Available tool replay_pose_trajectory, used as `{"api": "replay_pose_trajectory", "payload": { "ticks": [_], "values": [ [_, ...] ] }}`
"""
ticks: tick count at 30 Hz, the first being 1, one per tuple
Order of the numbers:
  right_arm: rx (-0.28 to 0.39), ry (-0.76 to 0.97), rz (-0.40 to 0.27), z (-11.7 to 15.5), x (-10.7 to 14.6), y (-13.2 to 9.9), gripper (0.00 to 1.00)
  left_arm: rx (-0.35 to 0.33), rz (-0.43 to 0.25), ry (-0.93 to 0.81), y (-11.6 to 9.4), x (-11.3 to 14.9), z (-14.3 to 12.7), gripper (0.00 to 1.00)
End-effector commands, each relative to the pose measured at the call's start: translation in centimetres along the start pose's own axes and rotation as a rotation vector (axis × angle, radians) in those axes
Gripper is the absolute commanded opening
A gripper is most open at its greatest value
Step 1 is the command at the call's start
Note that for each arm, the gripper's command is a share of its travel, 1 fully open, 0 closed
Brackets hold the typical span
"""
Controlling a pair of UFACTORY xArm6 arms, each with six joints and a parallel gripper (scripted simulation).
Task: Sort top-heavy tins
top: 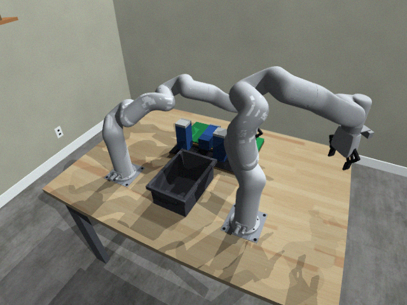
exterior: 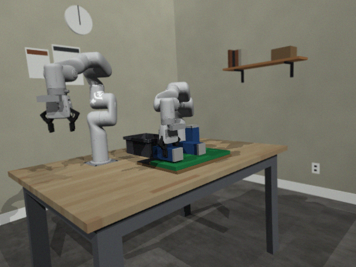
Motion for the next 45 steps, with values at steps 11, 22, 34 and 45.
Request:
{"api": "replay_pose_trajectory", "payload": {
  "ticks": [11, 22, 34, 45],
  "values": [
    [0.0, 0.0, 0.004, 0.0, -0.05, -0.15, 1.0, 0.003, 0.003, 0.014, -0.37, -1.29, 0.43, 0.0],
    [0.0, 0.0, 0.004, 0.0, -0.05, -0.15, 1.0, 0.004, 0.004, 0.014, -0.36, -1.28, 0.5, 0.0],
    [0.0, 0.0, 0.004, 0.0, -0.05, -0.15, 1.0, 0.004, 0.004, 0.015, 0.41, -1.23, 0.51, 0.0],
    [0.0, 0.0, 0.004, 0.0, -0.05, -0.15, 1.0, 0.004, 0.004, 0.015, 0.53, -1.23, 0.51, 0.0]
  ]
}}
Point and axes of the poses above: on each arm, the point where the finger pads meet when closed, its own y axis out along the fingers, its own z axis across the jaws, x = y × z, the point moved 9 cm from there along -y, back along the fingers, and after that the axes turned 4 degrees about y, right-handed, at the moved point
